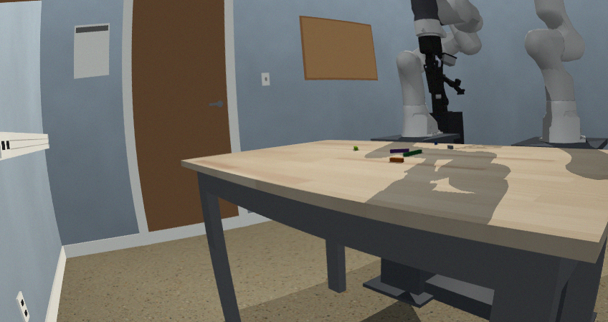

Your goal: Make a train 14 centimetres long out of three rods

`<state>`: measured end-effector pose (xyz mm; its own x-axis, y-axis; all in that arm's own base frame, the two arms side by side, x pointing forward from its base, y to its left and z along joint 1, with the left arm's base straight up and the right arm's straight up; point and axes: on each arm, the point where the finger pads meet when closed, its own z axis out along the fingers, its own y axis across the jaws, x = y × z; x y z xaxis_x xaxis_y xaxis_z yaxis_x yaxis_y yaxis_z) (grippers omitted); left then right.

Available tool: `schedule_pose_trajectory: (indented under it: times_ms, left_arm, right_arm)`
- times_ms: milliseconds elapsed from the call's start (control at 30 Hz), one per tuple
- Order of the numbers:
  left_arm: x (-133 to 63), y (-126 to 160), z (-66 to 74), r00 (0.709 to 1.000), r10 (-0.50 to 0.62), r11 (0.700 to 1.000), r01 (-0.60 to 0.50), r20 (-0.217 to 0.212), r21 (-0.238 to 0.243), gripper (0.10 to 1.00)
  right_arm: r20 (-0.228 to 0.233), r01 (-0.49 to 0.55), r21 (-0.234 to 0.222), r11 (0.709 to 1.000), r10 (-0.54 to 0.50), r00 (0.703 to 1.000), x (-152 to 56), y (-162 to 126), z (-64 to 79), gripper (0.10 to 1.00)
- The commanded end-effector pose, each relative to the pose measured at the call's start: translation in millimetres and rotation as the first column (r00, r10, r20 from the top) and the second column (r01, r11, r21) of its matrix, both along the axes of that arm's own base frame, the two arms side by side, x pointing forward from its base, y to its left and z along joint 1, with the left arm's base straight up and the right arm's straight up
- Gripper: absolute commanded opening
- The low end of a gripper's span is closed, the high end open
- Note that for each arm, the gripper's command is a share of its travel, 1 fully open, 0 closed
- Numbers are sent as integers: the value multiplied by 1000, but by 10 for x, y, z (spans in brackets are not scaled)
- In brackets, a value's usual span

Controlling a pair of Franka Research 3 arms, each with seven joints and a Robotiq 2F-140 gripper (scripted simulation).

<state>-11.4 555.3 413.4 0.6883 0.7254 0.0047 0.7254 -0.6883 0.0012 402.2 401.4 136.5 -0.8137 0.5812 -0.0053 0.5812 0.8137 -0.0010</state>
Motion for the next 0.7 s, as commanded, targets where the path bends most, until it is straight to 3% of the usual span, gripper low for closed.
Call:
schedule_pose_trajectory:
  times_ms: [0, 333, 667]
  left_arm:
    - [-16, -10, -4, 1000, -3, 1000, 3, -4, -3, 1000]
    - [-16, -10, -4, 1000, -3, 1000, 3, -4, -3, 1000]
    - [-16, -10, -4, 1000, -3, 1000, 3, -4, -3, 1000]
  right_arm:
    - [-4, 9, 4, 1000, -9, 1000, -5, 8, -1, 124]
    - [-4, 9, 4, 1000, -9, 1000, -5, 9, -34, 124]
    - [-4, 9, 4, 1000, -9, 1000, -2, 10, -268, 124]
